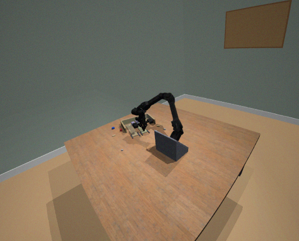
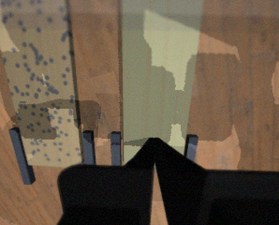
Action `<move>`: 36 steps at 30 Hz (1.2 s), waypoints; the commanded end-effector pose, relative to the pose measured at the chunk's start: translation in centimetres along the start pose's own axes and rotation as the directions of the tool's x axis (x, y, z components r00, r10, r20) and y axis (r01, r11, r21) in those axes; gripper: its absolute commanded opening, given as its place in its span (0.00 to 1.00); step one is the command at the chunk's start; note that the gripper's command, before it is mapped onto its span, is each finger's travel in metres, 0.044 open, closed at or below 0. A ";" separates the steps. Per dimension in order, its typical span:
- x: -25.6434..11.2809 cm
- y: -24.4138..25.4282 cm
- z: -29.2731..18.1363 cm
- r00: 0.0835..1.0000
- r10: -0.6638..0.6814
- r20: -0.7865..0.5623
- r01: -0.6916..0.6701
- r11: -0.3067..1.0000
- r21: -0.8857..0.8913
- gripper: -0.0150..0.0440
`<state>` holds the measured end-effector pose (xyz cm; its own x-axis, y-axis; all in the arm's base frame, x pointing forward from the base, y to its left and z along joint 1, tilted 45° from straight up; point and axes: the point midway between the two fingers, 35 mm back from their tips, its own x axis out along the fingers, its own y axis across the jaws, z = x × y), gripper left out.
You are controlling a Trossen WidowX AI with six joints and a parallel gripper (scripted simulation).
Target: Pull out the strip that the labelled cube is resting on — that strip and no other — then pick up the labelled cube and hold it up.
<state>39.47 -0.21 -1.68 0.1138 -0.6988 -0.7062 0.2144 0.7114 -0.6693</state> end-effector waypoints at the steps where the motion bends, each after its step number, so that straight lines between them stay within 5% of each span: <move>1: 0.3 -0.1 -0.3 1.000 -0.005 -0.003 0.005 1.000 0.000 0.25; 36: 0.5 0.1 -5.8 1.000 -0.005 -0.005 0.005 1.000 -0.002 0.25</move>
<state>34.99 0.27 -2.89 0.1262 -0.7017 -0.7012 0.2127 0.7096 -0.6718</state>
